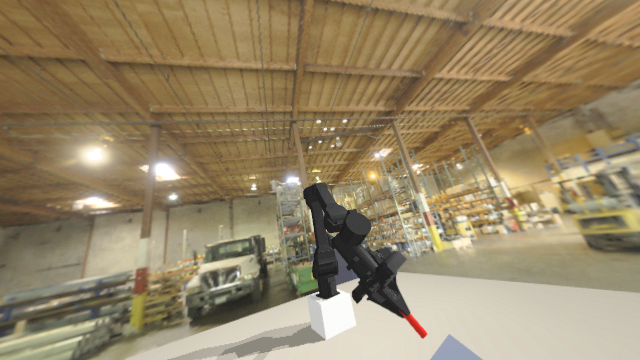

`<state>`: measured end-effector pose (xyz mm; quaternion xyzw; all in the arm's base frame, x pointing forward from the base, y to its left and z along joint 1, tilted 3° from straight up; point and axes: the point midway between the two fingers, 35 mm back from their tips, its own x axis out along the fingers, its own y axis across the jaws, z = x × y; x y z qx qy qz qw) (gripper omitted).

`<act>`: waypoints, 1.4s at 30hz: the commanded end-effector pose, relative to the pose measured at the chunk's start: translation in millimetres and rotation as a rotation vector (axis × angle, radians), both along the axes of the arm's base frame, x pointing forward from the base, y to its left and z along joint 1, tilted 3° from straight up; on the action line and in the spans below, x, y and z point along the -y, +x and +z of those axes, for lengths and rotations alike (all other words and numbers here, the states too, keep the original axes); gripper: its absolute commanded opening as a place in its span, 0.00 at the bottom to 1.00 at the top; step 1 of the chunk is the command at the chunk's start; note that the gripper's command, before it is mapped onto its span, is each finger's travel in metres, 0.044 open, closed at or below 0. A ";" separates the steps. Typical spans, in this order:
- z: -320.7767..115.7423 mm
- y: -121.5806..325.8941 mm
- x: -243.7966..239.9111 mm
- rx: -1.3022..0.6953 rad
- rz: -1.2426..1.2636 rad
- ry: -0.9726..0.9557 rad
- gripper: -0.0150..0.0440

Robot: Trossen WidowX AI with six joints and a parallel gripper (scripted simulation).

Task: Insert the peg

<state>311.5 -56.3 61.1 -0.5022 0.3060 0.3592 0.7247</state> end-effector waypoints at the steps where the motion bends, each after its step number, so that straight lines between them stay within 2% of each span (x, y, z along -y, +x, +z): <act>1: -1.1 -2.5 3.6 0.012 -0.026 0.018 0.25; 42: 1.6 -18.9 45.4 0.157 -0.241 0.130 0.25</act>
